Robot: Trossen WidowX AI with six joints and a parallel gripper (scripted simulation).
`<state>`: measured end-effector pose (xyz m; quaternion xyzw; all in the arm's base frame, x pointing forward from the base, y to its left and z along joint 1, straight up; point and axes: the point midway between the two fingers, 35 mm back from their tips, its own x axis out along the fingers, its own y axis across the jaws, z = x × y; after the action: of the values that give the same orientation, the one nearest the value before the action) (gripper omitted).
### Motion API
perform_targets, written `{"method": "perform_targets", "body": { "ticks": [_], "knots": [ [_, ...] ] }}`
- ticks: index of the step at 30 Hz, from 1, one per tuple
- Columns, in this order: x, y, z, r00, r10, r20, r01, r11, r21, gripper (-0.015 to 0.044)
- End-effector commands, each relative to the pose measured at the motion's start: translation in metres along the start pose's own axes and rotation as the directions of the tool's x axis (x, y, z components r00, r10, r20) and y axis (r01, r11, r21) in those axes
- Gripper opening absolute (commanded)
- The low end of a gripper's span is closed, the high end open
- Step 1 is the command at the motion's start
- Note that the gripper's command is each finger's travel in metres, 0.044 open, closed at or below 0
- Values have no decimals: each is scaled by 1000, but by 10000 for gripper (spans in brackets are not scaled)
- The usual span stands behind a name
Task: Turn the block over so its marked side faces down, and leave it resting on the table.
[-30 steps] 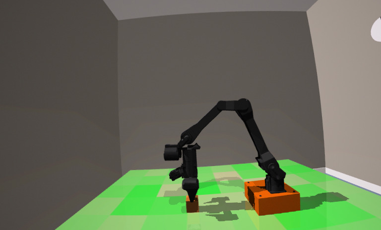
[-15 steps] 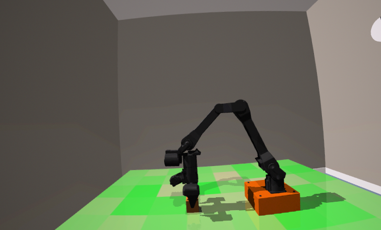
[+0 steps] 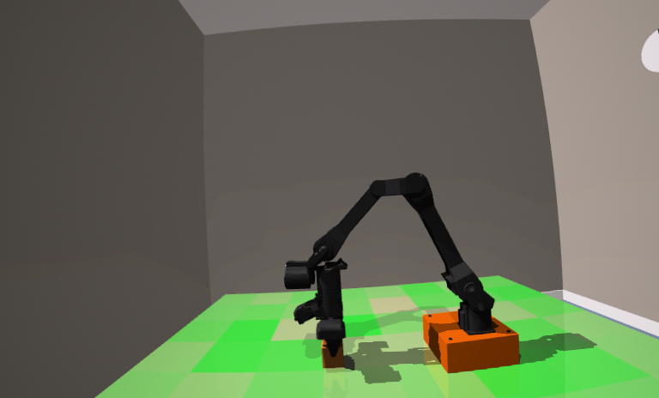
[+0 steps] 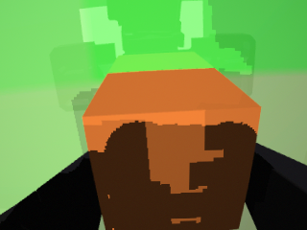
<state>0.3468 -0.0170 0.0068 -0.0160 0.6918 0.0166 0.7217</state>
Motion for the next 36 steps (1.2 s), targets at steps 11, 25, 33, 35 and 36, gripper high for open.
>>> {"method": "perform_targets", "body": {
  "ticks": [11,25,33,35,36],
  "knots": [
    [0,0,0,1000,-2,0,2,1000,2,103],
    [-28,0,1,999,-1,40,1,1000,4,0],
    [-23,-1,2,986,0,169,-1,1000,6,0],
    [-22,-1,2,980,0,201,-1,1000,6,0],
    [-22,-1,2,976,0,217,-1,1000,6,0]
  ]
}}
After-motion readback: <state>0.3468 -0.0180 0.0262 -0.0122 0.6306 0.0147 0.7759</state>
